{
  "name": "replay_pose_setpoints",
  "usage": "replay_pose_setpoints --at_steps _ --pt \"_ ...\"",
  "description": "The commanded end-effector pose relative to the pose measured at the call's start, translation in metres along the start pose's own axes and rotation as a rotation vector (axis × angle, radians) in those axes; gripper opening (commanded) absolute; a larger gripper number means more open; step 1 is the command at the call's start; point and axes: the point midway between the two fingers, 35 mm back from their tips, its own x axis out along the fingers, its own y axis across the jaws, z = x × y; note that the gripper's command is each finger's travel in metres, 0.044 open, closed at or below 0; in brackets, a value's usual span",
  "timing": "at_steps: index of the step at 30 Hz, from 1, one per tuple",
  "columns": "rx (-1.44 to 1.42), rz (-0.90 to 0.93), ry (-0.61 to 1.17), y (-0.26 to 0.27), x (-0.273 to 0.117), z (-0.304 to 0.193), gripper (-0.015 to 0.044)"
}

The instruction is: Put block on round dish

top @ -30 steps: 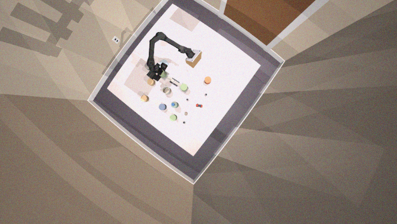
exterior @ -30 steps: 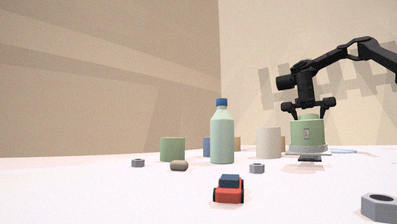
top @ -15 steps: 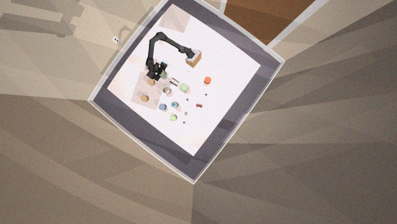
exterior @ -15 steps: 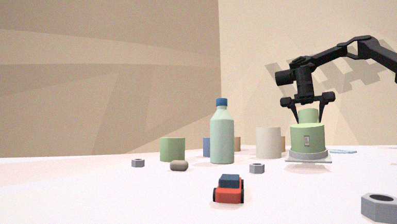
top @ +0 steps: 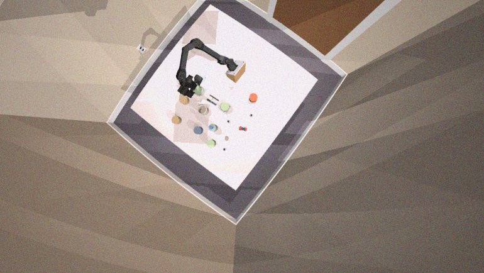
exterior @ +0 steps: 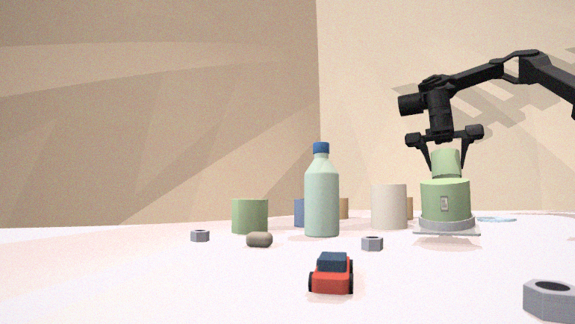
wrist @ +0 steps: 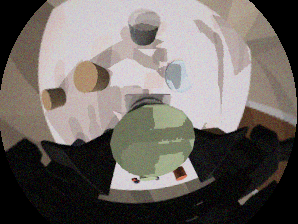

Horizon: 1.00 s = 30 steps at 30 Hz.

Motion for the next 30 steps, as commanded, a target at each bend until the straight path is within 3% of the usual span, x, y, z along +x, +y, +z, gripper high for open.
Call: replay_pose_setpoints --at_steps 1,30 --pt "0.005 0.013 -0.003 0.001 -0.008 0.001 0.0" --pt "0.005 0.012 -0.01 -0.005 -0.046 0.002 0.0"
